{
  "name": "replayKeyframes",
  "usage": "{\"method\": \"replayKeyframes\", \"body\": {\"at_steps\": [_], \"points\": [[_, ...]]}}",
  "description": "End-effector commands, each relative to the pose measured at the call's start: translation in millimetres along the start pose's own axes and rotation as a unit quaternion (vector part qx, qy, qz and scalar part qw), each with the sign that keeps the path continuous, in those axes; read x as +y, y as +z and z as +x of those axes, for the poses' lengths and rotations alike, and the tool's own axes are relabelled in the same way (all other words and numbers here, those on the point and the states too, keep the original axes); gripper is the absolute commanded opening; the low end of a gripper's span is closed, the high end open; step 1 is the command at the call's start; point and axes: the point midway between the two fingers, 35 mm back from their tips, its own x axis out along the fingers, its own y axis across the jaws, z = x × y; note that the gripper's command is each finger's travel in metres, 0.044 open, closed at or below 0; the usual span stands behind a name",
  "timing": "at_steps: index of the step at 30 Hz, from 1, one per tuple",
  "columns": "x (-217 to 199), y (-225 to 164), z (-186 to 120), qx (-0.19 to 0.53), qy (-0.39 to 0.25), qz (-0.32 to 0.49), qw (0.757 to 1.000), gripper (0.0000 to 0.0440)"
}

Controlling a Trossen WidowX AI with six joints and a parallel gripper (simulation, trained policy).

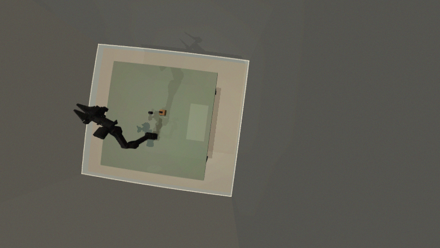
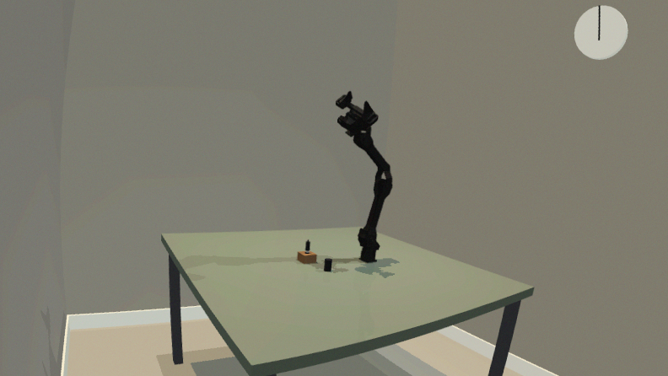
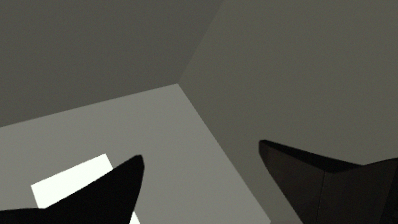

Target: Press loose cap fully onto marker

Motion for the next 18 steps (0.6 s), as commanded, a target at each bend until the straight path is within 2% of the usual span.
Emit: {"method": "replayKeyframes", "body": {"at_steps": [1, 6, 8, 18], "points": [[0, 3, 0, -0.005, 0.0, 0.003, 1.0, 0.0376], [-3, 17, 0, -0.031, -0.003, 0.023, 0.999, 0.0254], [-4, 22, 0, -0.042, -0.006, 0.032, 0.999, 0.0227], [-15, 51, -3, -0.094, -0.025, 0.066, 0.993, 0.0254]]}}
